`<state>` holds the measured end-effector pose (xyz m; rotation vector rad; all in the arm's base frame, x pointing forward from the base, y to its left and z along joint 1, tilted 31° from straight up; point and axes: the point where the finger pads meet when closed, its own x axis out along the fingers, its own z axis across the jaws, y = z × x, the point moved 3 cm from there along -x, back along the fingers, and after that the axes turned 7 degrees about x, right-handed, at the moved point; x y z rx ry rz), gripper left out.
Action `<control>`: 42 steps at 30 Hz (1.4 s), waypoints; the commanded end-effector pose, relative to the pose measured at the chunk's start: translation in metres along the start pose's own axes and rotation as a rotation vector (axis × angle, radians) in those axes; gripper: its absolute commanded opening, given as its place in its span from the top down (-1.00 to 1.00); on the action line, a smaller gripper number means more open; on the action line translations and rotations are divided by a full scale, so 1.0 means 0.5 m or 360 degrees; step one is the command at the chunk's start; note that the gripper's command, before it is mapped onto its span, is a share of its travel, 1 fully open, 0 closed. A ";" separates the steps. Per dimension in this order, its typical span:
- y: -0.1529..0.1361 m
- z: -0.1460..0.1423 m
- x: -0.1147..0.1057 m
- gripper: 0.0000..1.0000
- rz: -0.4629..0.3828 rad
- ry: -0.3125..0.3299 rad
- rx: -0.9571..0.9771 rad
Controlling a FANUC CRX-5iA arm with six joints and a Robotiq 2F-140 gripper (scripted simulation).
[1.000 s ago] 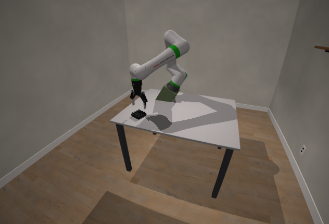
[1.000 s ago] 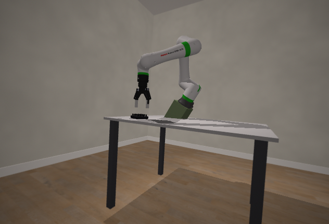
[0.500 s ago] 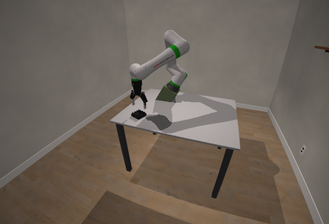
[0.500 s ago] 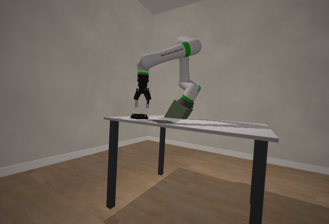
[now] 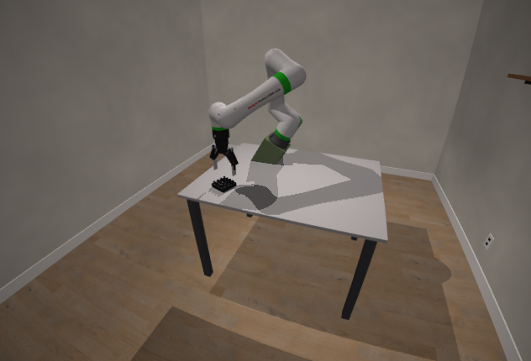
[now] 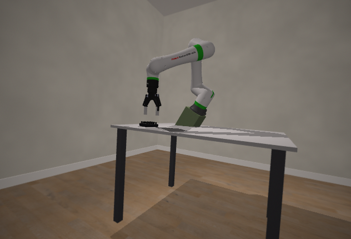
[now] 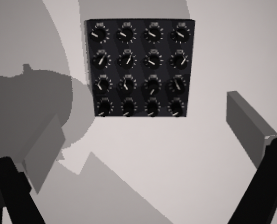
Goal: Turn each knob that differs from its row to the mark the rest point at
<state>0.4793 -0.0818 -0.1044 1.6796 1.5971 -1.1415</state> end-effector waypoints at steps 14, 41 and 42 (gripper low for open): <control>-0.031 0.000 -0.001 -1.00 -0.0001 -0.0002 0.0000; -0.103 -0.001 -0.002 -1.00 -0.0001 -0.0002 0.0000; -0.103 -0.001 -0.002 -1.00 -0.0001 -0.0002 0.0000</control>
